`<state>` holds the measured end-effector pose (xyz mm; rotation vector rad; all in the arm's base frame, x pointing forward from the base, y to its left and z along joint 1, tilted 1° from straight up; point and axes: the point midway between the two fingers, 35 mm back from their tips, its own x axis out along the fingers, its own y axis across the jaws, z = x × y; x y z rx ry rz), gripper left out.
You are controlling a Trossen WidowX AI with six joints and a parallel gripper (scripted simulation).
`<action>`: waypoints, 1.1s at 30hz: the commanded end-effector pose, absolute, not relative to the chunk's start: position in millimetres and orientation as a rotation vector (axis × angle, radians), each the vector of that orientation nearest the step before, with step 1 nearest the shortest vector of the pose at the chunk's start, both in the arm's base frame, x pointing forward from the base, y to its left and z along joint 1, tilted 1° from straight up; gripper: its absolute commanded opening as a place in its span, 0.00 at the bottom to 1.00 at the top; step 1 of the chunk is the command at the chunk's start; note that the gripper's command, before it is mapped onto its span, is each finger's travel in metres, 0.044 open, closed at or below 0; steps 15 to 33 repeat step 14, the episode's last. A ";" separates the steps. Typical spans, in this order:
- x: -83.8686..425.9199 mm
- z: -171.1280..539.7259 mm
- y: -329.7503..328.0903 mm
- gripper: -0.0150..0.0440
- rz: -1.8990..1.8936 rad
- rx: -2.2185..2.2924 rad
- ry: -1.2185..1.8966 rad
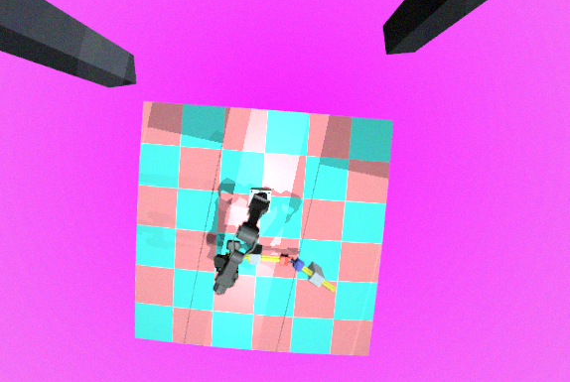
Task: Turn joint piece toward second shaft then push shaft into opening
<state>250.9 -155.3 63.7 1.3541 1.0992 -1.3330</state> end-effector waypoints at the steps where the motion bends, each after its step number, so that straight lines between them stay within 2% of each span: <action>1: 251.0 63.8 -155.3 1.00 -1.333 1.353 1.100; 8: 251.0 66.0 -155.4 1.00 -1.332 1.354 1.100; 12: 249.9 92.6 -155.4 1.00 -1.323 1.364 1.105; 33: 249.9 92.6 -155.4 1.00 -1.323 1.364 1.105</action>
